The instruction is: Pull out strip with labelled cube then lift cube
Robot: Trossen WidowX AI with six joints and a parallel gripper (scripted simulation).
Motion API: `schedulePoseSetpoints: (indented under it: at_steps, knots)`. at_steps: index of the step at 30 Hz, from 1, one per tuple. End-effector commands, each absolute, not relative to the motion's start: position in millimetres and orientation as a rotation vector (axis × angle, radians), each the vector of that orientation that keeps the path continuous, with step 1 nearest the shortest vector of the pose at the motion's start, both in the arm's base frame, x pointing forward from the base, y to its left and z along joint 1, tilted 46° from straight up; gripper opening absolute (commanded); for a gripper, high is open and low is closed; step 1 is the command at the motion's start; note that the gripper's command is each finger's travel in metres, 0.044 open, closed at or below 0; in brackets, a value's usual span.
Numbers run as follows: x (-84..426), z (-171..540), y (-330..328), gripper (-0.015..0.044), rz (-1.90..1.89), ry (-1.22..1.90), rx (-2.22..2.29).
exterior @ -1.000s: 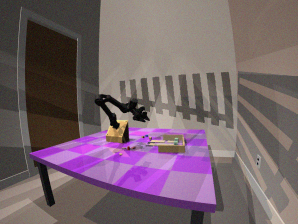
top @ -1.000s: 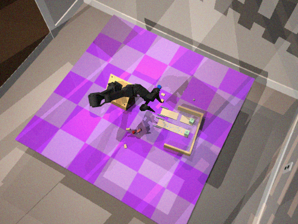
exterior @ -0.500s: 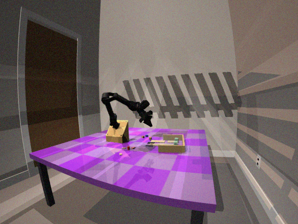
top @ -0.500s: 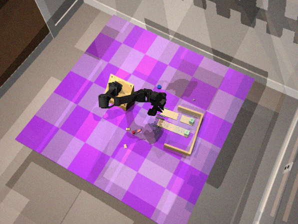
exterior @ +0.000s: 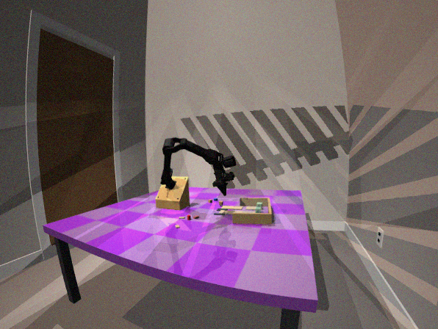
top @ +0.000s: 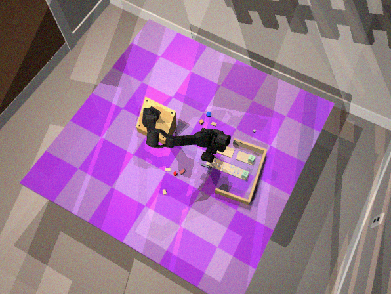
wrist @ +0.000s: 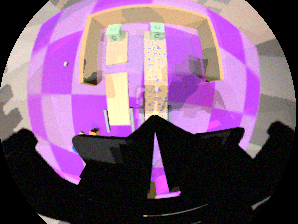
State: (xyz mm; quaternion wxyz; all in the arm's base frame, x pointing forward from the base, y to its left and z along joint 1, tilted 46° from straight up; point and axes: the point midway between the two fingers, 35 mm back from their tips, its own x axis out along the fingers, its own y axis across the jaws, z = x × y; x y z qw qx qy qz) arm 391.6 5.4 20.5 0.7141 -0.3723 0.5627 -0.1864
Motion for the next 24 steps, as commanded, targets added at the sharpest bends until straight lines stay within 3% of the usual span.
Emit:
schedulePoseSetpoints:
  at_steps: [1, 24]
  knots:
    - [404.0, 19.2, -22.7, 0.0000, -0.495, 1.452, -0.759]
    - [406.6, 3.5, -38.0, 0.0000, -0.494, 1.453, -0.759]
